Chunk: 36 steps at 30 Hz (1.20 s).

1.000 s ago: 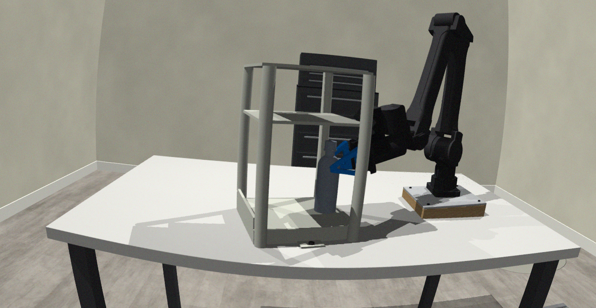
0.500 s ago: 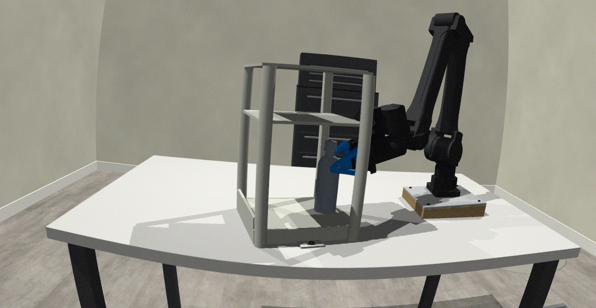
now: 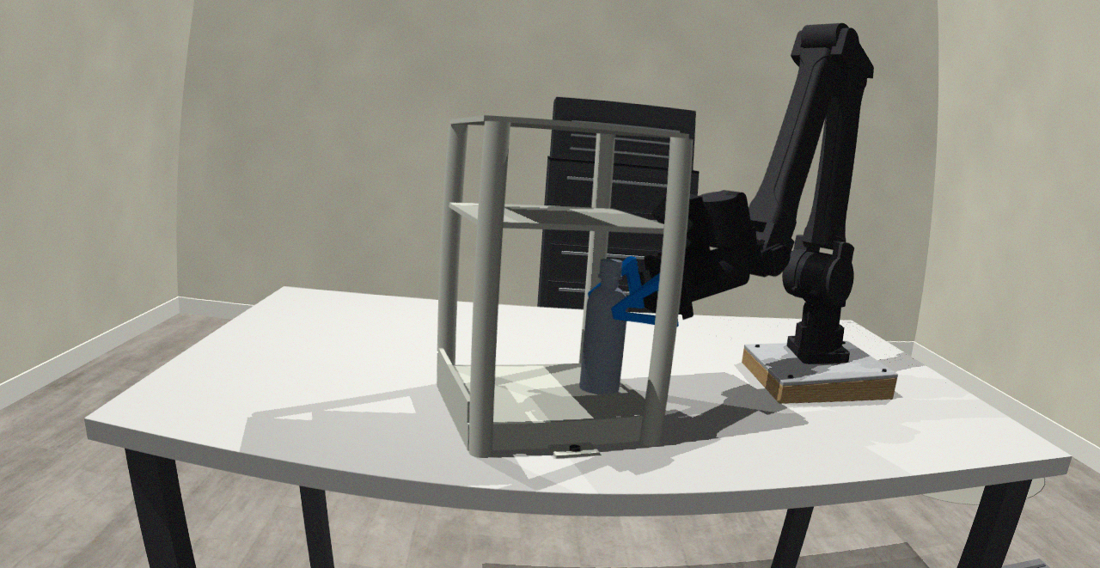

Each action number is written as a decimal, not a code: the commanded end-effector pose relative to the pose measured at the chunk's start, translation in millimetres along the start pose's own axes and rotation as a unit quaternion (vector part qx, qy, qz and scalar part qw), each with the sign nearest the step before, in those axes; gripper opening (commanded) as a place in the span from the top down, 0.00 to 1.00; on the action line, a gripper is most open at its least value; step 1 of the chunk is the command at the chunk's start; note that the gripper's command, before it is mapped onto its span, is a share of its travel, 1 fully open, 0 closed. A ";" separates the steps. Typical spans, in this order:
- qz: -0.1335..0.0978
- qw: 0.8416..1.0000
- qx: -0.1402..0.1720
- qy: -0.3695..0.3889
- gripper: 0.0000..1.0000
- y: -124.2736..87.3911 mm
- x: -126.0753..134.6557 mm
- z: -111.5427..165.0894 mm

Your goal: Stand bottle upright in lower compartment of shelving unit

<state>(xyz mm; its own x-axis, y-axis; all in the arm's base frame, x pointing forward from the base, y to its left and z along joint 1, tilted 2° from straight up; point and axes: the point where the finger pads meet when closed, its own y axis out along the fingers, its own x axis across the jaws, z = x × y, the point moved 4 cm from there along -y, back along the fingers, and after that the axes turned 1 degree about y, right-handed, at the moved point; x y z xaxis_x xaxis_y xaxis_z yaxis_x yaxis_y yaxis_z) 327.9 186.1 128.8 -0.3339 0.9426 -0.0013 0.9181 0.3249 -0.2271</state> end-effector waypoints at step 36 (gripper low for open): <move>-0.003 1.000 -0.003 0.001 0.16 -22.2 3.0 2.2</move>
<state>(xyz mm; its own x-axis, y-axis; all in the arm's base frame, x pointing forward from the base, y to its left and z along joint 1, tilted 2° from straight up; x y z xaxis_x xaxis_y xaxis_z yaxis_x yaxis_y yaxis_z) 318.1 183.5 135.1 -0.3314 0.9435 -0.0002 0.9229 0.3241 -0.2077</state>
